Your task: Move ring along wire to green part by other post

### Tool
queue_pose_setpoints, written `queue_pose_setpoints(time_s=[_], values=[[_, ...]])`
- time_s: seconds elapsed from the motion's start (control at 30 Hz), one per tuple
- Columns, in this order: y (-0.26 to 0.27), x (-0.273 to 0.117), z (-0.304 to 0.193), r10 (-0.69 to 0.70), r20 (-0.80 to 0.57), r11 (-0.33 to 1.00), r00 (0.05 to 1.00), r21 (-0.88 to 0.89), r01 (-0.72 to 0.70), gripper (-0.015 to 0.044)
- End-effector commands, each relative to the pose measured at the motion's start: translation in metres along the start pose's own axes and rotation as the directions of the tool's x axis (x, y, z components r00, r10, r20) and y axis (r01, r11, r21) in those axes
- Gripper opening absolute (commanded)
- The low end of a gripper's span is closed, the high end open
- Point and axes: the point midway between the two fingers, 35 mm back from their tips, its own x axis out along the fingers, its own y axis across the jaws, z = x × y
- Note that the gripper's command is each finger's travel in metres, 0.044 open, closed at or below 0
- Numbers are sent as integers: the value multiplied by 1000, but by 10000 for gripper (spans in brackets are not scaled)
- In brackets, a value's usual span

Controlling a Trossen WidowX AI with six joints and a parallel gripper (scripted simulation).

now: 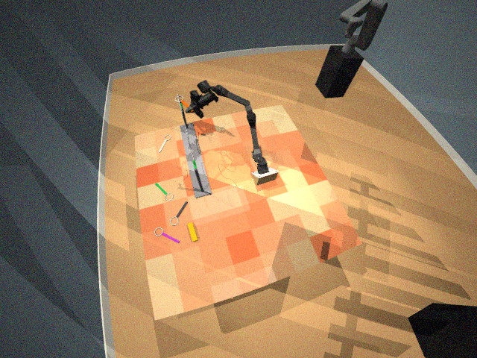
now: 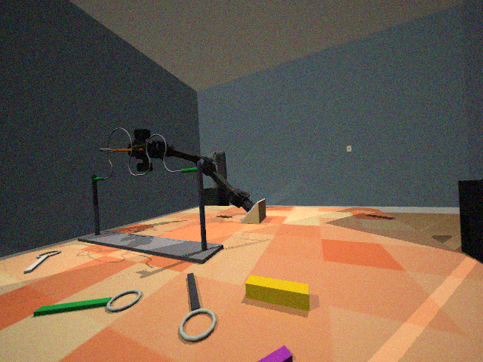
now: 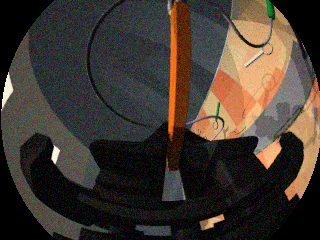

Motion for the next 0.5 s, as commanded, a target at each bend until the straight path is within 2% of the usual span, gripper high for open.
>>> queue_pose_setpoints(time_s=[0.0,0.47], values=[[-2,1,0,-27,1,999,1000,-47,27,-150],[-9,2,1,-114,24,970,993,-211,116,-150]])
